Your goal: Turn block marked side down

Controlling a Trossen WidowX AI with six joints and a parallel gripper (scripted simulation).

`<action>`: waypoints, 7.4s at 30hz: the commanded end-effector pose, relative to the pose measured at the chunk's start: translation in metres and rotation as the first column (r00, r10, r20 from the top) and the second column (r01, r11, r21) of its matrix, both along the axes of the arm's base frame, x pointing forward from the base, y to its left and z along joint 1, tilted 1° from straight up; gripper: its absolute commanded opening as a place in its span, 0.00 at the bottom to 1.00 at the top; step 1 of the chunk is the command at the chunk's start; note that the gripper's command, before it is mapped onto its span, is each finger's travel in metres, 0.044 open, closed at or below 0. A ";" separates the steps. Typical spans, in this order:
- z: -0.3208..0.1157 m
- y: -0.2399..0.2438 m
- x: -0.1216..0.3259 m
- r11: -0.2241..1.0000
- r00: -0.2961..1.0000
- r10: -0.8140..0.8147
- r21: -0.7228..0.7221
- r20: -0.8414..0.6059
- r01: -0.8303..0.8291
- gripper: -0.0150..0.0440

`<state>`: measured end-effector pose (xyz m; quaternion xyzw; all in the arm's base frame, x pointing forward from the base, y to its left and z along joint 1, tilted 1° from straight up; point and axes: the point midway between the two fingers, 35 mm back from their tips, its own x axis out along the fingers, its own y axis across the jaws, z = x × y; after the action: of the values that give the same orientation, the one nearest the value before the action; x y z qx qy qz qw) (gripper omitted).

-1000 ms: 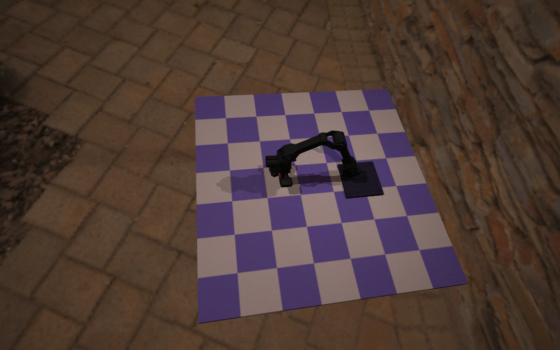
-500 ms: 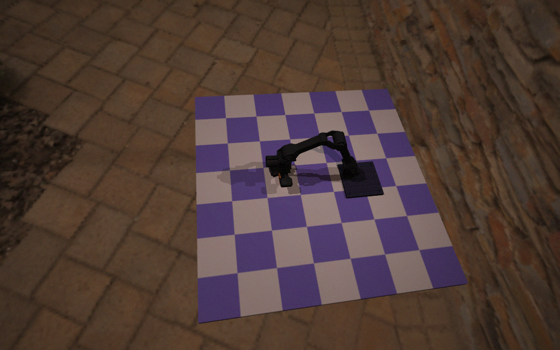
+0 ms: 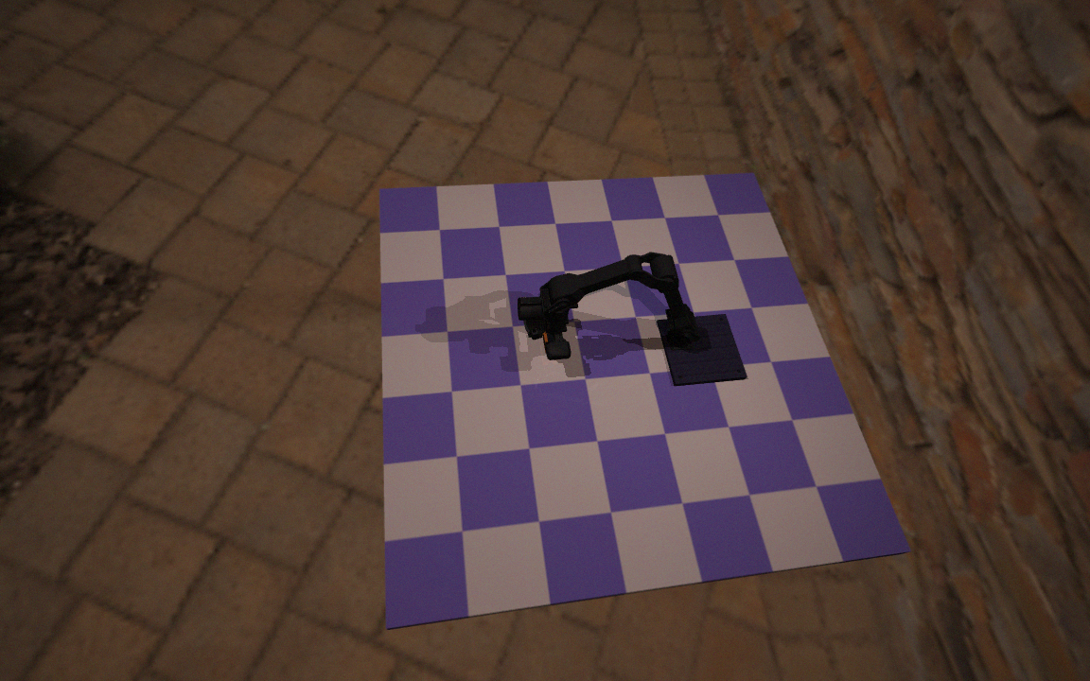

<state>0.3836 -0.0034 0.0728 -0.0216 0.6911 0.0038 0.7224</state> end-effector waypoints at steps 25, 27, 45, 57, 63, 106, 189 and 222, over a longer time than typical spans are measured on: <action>-0.005 0.000 0.004 1.000 0.934 0.001 0.018 0.356 -0.008 0.25; -0.005 0.000 0.003 1.000 0.924 0.001 0.018 0.383 -0.009 0.25; -0.003 0.000 -0.005 1.000 0.830 0.004 0.019 0.557 -0.018 0.25; -0.021 0.002 0.010 0.999 0.739 -0.024 0.046 0.673 -0.009 0.25; -0.031 0.002 0.014 0.999 0.677 -0.022 0.046 0.736 -0.017 0.25; -0.030 0.000 -0.007 0.999 0.362 -0.003 0.020 0.932 -0.044 0.25; 0.042 0.001 -0.029 1.000 0.829 0.005 0.019 0.559 -0.018 1.00; 0.072 0.002 0.005 1.000 1.000 -0.003 0.004 0.005 0.003 1.00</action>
<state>0.3891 -0.0003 0.1400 -0.0176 0.6761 0.0090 0.7365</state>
